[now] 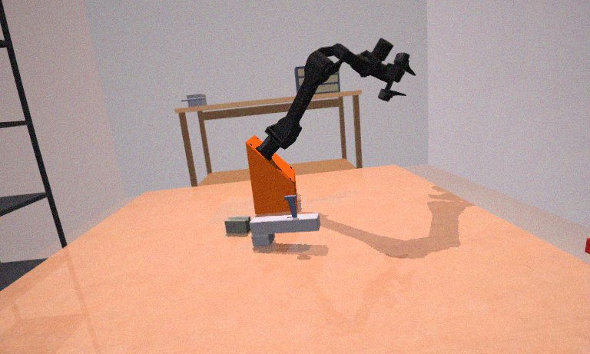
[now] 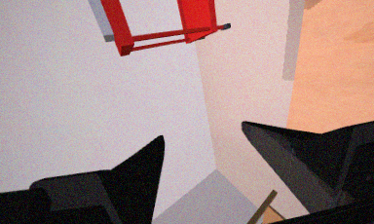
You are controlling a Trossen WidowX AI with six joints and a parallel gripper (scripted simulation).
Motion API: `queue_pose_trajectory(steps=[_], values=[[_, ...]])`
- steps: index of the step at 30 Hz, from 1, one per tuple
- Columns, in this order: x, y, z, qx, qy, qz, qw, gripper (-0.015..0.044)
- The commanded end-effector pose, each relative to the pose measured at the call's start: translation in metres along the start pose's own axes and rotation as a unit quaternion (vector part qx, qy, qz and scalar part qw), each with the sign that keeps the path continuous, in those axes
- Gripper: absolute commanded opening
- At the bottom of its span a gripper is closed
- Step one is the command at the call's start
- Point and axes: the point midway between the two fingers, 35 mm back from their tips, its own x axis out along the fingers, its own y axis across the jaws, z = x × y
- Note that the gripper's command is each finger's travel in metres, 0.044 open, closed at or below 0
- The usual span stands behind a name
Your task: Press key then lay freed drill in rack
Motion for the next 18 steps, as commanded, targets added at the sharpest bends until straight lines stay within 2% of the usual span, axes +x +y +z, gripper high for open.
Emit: queue_pose_trajectory(steps=[1,9,15,18], values=[[0.0,0.0,0.0,0.0,0.0,0.0,1.0,0.0374],[0.0,0.0,0.0,-0.002,-0.001,0.0,1.0,0.0164],[0.014,-0.013,0.015,-0.072,-0.018,-0.001,0.997,0.0006],[0.025,-0.028,0.026,-0.123,-0.029,-0.012,0.992,0.0]])
